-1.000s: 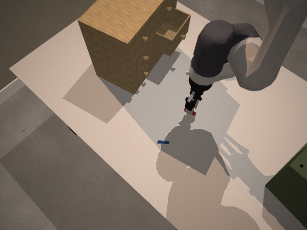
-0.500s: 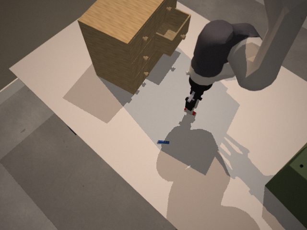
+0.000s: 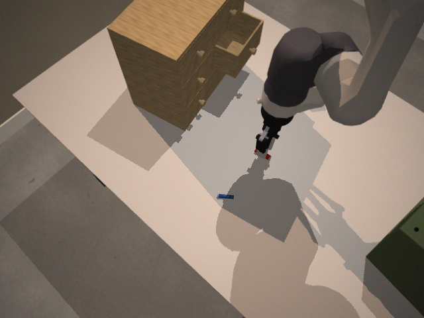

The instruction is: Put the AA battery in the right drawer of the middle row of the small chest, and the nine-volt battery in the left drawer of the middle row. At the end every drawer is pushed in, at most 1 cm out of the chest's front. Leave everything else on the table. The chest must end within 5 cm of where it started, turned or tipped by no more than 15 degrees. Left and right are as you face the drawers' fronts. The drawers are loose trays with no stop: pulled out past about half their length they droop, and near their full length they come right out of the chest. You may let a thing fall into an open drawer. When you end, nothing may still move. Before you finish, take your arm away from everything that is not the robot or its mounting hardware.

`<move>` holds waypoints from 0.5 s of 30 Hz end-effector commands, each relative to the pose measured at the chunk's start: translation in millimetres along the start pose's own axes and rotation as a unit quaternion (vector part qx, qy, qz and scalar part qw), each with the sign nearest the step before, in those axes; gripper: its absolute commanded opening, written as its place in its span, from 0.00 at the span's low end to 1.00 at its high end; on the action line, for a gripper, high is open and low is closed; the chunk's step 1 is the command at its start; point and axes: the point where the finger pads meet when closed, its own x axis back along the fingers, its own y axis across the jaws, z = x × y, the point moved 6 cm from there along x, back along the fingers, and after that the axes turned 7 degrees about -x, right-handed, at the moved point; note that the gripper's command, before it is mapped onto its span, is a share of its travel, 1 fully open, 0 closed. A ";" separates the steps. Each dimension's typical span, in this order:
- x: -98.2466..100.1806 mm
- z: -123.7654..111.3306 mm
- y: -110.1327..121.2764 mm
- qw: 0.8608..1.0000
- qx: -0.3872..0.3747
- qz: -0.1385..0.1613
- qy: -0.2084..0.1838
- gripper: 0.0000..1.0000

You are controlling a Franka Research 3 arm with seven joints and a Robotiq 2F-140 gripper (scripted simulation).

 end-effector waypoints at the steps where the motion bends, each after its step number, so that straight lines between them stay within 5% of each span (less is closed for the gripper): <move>1: -0.1 0.1 0.7 1.000 -0.001 -0.001 0.000 0.17; 15: -18.2 0.1 0.8 1.000 -0.001 -0.001 0.000 0.17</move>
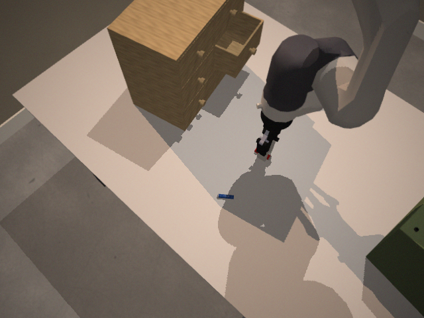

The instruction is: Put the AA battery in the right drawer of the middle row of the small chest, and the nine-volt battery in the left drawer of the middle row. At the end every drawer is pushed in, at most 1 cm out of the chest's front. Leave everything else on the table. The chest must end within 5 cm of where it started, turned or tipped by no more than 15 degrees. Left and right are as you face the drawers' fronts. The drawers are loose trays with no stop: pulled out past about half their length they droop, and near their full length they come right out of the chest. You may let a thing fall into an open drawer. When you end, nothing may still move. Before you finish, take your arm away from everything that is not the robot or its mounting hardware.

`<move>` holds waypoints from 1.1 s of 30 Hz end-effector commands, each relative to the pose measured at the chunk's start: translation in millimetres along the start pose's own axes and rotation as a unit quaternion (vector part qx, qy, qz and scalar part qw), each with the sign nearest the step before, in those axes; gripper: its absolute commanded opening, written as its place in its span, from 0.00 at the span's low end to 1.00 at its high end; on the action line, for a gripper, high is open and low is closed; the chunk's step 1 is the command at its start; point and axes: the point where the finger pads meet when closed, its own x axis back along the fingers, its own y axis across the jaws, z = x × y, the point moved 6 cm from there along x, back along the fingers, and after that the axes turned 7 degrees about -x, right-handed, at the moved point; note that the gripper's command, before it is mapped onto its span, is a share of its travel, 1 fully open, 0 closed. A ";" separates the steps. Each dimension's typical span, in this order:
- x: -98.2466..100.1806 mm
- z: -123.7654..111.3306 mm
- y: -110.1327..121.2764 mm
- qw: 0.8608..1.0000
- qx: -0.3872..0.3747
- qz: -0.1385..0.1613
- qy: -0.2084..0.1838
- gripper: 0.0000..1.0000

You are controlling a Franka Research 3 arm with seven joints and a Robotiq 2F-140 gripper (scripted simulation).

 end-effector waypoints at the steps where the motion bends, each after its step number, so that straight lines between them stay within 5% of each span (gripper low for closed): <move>1: -1.7 -2.1 2.7 1.000 -0.009 -0.005 -0.004 0.17; 26: -4.6 -2.1 2.7 1.000 -0.009 -0.005 -0.004 0.17; 27: -4.6 -2.1 2.7 1.000 -0.009 -0.005 -0.004 0.06; 33: -4.6 -2.1 2.7 1.000 -0.009 -0.005 -0.004 0.06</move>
